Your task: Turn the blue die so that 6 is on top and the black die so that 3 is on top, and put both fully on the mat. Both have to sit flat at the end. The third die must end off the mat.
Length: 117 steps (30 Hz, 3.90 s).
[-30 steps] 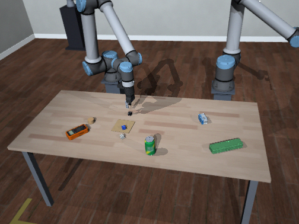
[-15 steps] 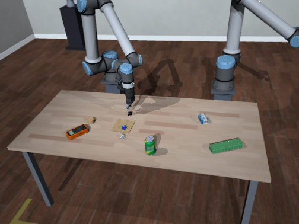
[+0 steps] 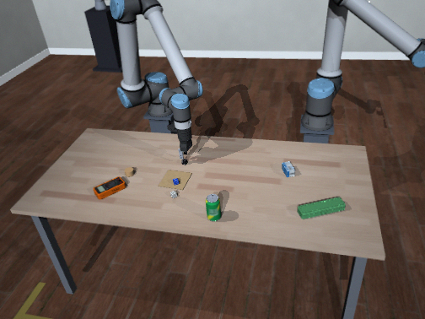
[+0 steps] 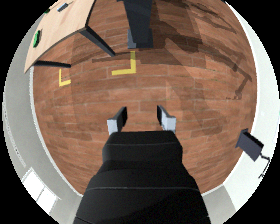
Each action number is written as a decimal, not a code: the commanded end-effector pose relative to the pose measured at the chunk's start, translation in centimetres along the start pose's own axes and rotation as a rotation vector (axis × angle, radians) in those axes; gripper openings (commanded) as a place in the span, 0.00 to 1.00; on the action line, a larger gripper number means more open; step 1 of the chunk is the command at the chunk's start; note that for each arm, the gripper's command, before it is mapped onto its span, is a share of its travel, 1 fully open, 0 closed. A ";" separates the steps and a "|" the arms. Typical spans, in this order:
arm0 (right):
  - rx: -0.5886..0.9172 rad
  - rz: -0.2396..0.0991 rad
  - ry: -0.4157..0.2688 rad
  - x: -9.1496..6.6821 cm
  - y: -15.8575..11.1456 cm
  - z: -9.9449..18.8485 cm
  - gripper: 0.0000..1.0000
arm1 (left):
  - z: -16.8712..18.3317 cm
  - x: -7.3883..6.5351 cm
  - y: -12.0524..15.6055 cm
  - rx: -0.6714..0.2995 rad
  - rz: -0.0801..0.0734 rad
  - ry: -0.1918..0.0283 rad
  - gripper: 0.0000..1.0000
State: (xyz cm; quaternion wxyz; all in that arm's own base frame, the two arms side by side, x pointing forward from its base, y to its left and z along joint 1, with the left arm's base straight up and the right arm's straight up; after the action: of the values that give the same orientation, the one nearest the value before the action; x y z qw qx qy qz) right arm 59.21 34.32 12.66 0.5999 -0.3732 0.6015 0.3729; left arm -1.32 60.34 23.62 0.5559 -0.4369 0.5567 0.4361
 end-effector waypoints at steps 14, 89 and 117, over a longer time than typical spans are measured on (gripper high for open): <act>0.000 -0.001 -0.002 1.5 0.0 0.1 0.79 | 0.1 -0.1 0.0 0.000 0.000 -0.002 1.00; 0.000 -0.001 -0.002 4.5 0.0 0.2 0.79 | 0.1 -0.1 0.0 0.000 0.000 -0.002 1.00; 0.000 -0.001 -0.002 4.5 0.0 0.2 0.49 | 0.1 -0.1 0.0 0.000 0.000 -0.002 1.00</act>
State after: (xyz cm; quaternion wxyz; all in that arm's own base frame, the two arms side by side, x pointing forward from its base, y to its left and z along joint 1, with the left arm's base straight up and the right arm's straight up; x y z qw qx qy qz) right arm 59.26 34.39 8.05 0.6000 -0.3732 0.6014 0.3729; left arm -1.32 60.34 23.62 0.5559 -0.4369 0.5567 0.4361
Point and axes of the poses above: on each arm, the point where the finger pads meet when closed, its own x axis out along the fingers, its own y axis across the jaws, z = x × y, the point moved 6 cm from there along -x, back along the fingers, and after that the axes turned 15 degrees about x, right-handed, at the moved point
